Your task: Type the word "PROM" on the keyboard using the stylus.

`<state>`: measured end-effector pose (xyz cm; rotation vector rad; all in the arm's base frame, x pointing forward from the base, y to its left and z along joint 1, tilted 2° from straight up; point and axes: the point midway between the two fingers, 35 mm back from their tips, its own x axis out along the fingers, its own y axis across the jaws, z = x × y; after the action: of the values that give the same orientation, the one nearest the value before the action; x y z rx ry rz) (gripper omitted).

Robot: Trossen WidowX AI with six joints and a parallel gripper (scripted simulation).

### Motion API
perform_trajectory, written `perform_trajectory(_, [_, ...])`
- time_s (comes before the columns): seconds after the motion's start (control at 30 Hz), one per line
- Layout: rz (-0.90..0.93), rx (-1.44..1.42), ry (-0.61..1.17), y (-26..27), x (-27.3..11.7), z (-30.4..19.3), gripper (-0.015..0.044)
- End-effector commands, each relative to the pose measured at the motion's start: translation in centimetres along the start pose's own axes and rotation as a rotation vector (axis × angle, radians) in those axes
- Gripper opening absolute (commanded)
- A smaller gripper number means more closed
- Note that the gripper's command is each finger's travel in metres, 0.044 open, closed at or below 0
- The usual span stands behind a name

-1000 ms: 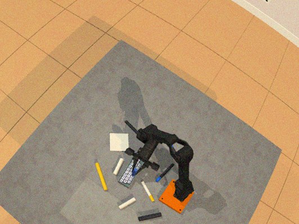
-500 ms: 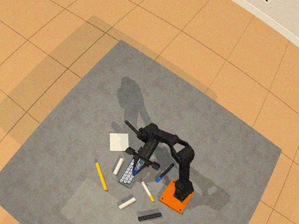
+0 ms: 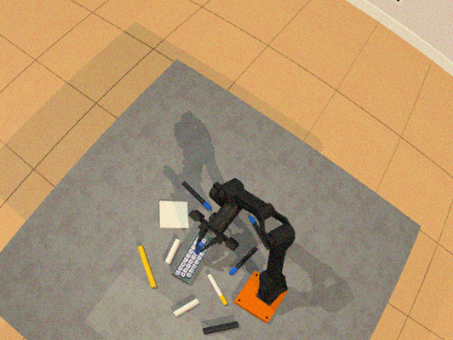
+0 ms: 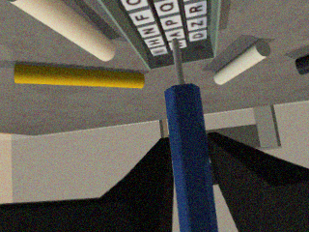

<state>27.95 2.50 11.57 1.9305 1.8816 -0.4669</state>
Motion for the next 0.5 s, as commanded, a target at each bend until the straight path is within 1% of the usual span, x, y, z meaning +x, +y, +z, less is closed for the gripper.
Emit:
perform_trajectory(0.0, [0.104,0.059,0.001,0.9,-1.9,0.6,0.0018])
perform_trajectory(0.1, [0.179,0.103,0.001,1.5,-3.4,1.0,0.0000])
perform_trajectory(0.27, [0.297,0.171,0.006,2.2,-6.0,1.7,0.0000])
perform_trajectory(0.47, [0.312,0.180,0.007,2.2,-6.3,1.8,0.0000])
